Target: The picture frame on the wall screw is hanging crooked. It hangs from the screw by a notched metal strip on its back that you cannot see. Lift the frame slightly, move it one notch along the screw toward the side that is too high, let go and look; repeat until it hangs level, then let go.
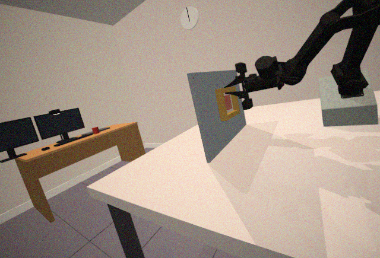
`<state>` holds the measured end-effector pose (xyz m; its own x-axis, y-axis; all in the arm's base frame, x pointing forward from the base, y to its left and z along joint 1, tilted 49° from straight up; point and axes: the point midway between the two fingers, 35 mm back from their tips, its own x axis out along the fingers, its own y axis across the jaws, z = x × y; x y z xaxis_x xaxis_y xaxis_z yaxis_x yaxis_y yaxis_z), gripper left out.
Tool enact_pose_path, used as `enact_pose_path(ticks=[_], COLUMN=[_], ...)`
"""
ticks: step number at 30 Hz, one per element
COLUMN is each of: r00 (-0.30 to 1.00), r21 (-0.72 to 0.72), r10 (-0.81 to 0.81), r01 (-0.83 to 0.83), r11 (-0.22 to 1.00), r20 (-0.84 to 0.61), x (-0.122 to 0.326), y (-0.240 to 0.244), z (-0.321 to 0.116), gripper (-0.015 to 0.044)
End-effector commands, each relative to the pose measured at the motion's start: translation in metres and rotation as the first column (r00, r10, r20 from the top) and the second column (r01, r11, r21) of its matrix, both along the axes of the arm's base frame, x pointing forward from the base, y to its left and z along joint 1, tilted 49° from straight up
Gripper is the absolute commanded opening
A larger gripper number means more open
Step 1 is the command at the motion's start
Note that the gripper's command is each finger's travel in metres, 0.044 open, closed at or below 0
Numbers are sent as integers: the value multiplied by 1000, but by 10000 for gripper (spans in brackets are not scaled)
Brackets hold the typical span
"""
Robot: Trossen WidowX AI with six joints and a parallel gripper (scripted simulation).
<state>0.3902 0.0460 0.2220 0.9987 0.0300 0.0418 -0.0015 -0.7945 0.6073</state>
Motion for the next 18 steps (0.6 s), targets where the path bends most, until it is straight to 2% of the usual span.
enact_pose_path(ticks=[1, 11, 18], r00=[1000, 1000, 1000], r21=[-29, -76, -57], r10=[-2, -4, -3], r01=[2, 4, 3], r11=[1000, 997, 998], r20=[2, 3, 0], x=[0, 0, 0], y=[0, 1, 1], z=[0, 0, -1], gripper=[0, 0, 184])
